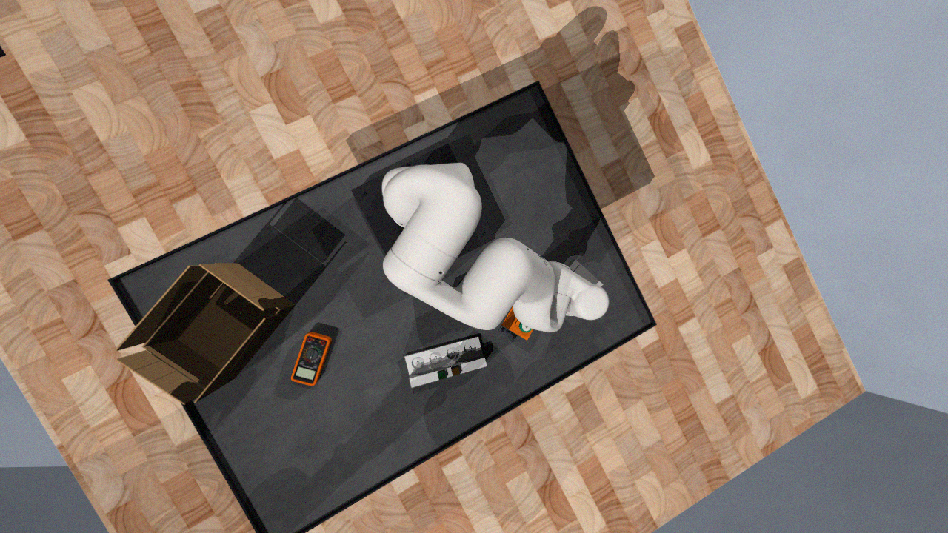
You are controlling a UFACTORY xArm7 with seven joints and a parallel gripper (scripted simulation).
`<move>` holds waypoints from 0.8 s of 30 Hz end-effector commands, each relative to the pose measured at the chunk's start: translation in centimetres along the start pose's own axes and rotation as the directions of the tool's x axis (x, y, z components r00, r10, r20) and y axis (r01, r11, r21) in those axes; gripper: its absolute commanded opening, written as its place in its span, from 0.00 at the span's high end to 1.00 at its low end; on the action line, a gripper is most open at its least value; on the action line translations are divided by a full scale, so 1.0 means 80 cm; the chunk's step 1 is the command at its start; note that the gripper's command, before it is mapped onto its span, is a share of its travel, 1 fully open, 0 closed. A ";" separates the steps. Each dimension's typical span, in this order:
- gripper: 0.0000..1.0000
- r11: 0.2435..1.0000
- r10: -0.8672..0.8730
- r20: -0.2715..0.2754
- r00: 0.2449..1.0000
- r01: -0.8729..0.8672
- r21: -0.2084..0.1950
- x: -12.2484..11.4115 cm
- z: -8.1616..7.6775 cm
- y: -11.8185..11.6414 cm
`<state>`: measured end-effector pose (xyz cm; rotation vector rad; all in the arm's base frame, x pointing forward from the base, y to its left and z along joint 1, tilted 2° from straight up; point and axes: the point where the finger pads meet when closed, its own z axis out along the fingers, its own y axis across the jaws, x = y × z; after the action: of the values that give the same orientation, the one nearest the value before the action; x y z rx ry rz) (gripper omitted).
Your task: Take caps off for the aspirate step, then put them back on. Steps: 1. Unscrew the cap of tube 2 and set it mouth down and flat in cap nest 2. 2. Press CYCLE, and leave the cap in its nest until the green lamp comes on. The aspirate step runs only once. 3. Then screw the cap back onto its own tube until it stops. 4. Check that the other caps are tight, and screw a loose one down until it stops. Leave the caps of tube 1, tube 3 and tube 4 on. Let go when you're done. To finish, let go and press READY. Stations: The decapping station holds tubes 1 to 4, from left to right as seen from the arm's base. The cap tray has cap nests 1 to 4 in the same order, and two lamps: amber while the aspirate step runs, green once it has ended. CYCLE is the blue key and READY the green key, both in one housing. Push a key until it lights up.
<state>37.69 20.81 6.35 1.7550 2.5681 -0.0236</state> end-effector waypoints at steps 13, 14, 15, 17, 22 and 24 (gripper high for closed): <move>1.00 0.907 -0.421 -0.002 0.907 0.421 -0.004 0.000 -0.001 0.002; 1.00 0.907 -0.421 -0.002 0.907 0.421 -0.004 0.000 -0.001 0.002; 0.54 0.907 -0.421 -0.002 0.907 0.421 -0.004 0.000 -0.001 0.002; 0.54 0.907 -0.421 -0.002 0.907 0.421 -0.004 0.000 -0.001 0.002; 0.54 0.907 -0.421 -0.002 0.907 0.421 -0.004 0.000 -0.001 0.002; 0.54 0.907 -0.421 -0.002 0.907 0.421 -0.004 0.000 -0.001 0.002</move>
<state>37.71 20.76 6.34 1.1638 2.8915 -0.0305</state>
